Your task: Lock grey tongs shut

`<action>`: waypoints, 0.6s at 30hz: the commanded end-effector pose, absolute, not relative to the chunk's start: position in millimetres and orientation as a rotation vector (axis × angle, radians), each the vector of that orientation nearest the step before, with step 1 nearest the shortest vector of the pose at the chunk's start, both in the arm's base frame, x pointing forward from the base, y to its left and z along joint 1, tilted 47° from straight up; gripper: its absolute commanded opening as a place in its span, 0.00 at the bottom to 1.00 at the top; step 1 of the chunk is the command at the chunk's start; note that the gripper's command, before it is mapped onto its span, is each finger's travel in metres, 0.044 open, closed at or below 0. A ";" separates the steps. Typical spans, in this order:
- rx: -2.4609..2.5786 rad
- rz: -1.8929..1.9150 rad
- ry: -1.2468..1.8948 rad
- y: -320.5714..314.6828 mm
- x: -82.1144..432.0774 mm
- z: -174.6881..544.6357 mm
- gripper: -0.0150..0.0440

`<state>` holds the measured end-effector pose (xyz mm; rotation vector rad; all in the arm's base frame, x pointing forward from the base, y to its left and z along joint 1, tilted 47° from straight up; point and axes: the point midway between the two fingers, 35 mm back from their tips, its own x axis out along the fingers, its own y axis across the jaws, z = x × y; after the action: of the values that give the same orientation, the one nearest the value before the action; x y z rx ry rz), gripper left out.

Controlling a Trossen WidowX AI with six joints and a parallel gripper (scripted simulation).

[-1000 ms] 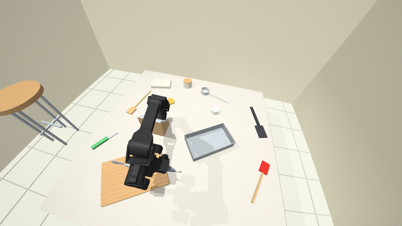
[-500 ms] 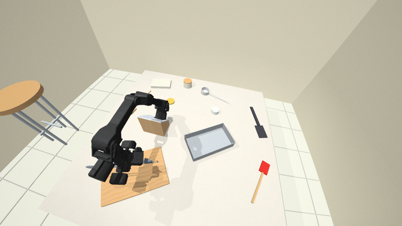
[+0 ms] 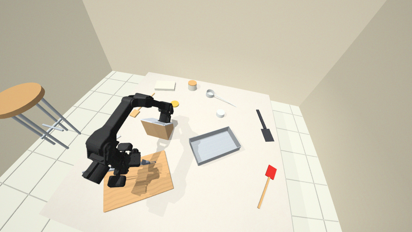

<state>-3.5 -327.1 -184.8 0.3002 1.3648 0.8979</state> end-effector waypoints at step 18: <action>0.056 1.122 1.924 -314.2 7.9 -198.4 0.00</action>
<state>5.3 -310.3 -203.3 0.1214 1.8060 1.1138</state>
